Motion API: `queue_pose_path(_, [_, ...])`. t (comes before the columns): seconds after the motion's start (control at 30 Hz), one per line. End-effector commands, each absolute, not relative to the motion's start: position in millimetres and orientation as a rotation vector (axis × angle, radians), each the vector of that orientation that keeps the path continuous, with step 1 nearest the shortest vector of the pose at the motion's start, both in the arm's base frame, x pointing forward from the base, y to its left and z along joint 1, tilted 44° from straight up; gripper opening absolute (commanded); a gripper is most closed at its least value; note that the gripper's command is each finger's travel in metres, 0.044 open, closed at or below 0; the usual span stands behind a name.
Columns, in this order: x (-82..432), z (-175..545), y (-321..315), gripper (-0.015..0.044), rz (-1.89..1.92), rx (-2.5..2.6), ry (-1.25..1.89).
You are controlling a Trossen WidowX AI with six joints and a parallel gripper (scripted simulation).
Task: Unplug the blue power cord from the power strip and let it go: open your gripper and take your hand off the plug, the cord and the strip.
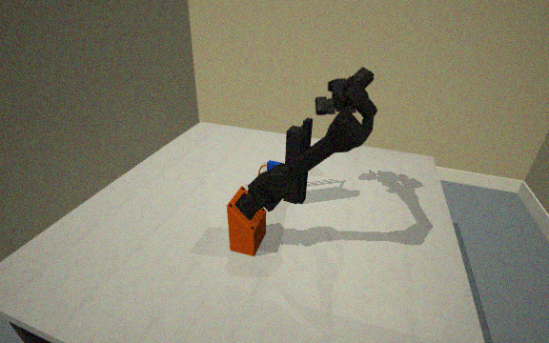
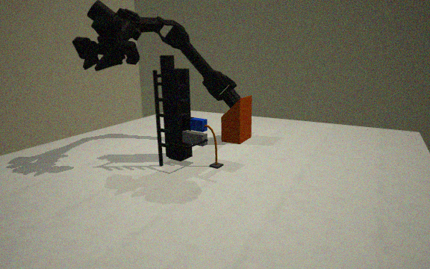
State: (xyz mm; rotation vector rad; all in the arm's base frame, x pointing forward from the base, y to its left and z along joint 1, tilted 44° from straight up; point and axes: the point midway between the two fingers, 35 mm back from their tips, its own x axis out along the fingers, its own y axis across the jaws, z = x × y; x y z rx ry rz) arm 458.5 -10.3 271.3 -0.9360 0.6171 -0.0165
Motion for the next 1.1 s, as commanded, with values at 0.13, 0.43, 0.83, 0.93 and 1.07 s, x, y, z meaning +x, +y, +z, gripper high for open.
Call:
queue_pose_path(0.13, [452, 204, 37, 0.0160, 0.090, -0.965, 0.773])
queue_pose_path(0.43, [413, 102, 87, 0.0160, 0.286, -1.093, 1.060])
queue_pose_path(0.83, [305, -1, 79, 0.0160, 0.574, -1.564, 1.615])
queue_pose_path(0.93, [287, -8, 70, 0.0160, 0.633, -1.679, 1.715])
queue_pose_path(1.07, [286, -8, 70, 0.0160, 0.638, -1.688, 1.723])
